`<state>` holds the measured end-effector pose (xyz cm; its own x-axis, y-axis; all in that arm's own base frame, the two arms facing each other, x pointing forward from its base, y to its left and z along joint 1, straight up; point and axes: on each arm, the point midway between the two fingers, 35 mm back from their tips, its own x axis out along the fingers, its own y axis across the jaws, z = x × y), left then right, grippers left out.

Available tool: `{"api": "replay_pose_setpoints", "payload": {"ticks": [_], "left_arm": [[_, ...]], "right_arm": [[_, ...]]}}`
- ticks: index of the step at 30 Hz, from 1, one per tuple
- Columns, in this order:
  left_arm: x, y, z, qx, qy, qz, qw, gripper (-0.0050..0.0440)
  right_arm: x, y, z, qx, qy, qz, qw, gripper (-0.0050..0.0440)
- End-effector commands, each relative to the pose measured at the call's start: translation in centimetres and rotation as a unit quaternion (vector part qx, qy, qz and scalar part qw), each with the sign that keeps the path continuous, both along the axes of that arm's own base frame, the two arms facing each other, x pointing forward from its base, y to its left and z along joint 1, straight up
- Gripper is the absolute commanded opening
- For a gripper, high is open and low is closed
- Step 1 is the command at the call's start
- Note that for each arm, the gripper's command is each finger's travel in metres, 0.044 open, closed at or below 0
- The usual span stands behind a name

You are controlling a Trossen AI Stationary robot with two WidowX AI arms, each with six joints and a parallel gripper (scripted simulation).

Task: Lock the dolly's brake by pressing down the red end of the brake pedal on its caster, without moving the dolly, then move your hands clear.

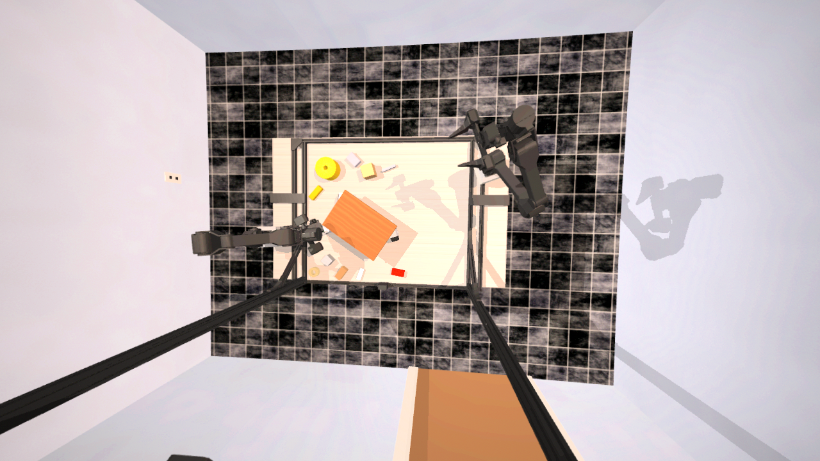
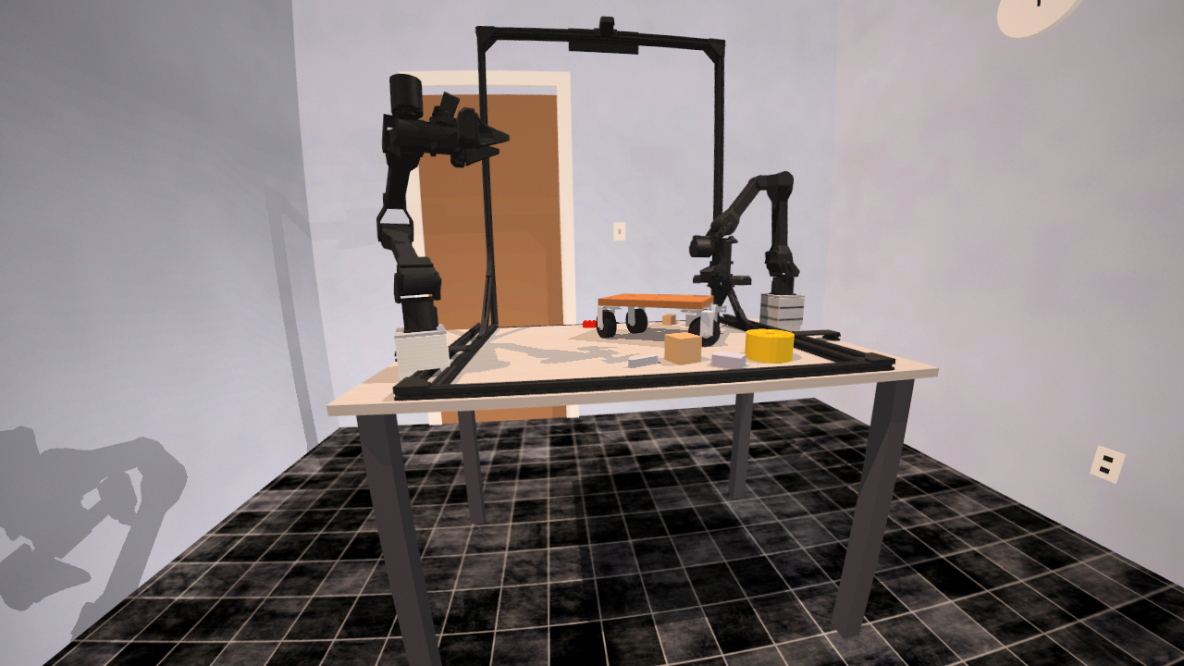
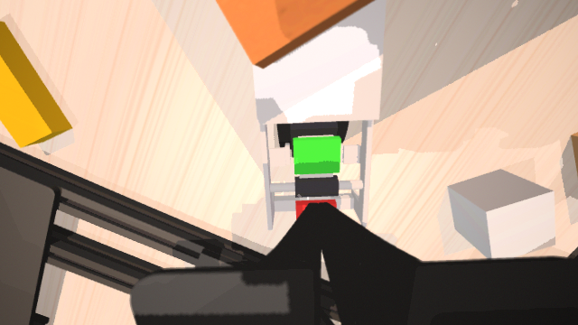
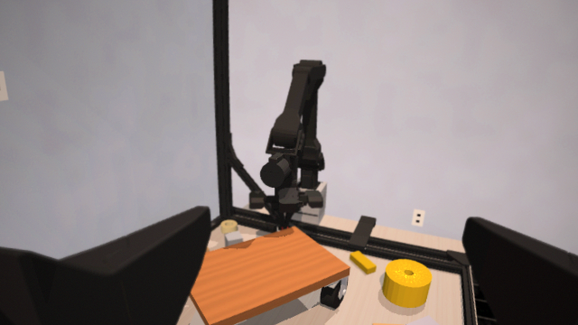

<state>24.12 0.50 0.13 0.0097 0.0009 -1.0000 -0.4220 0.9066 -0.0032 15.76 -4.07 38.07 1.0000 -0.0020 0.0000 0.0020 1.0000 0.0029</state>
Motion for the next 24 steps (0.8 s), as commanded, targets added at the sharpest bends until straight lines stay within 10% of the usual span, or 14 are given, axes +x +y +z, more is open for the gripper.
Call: {"api": "replay_pose_setpoints", "payload": {"ticks": [1,24], "left_arm": [[-0.19,-0.04,-0.38,0.0,0.005,0.001,1.0,0.0],[-0.07,-0.04,0.24,0.0,0.005,0.001,1.0,0.0]], "right_arm": [[-0.01,0.07,0.03,-0.001,0.0,0.001,1.0,0.044],[-0.01,0.07,0.03,-0.001,0.0,0.001,1.0,0.044]]}}
